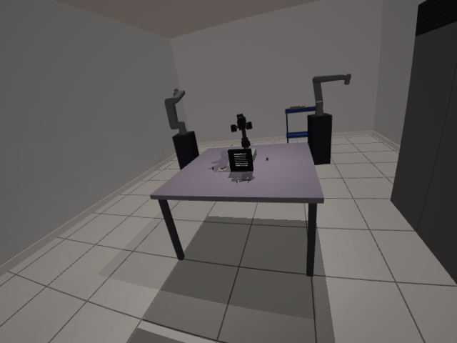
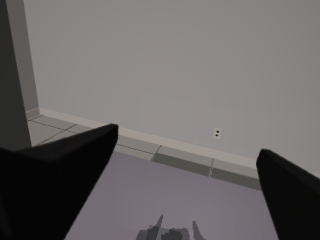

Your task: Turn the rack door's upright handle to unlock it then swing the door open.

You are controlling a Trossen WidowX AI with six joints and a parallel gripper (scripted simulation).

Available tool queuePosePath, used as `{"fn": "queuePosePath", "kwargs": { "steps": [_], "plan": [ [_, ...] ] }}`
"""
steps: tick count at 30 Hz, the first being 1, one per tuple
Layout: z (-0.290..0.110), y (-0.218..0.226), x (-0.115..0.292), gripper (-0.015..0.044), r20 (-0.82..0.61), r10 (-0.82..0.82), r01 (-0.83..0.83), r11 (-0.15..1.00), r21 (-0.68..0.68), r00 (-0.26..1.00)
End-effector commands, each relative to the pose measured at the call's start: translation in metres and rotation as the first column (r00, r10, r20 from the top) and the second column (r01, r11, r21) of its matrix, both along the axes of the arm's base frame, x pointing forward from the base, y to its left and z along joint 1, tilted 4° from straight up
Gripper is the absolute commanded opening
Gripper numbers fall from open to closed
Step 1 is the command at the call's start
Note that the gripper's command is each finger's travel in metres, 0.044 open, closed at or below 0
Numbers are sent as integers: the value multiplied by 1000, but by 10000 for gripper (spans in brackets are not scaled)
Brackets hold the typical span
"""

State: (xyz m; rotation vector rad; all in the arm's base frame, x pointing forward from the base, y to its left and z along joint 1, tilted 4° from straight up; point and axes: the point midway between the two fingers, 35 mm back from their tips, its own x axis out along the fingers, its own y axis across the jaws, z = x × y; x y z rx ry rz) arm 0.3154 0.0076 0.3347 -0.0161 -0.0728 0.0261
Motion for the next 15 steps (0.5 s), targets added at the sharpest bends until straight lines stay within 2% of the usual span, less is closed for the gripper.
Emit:
{"fn": "queuePosePath", "kwargs": {
  "steps": [1,4,15],
  "plan": [
    [0,0,1,374,-5,0,0,1000,1,1000],
    [-7,1,8,295,-69,3,-2,1000,16,998],
    [-42,9,32,294,-366,19,12,996,84,930]
  ]
}}
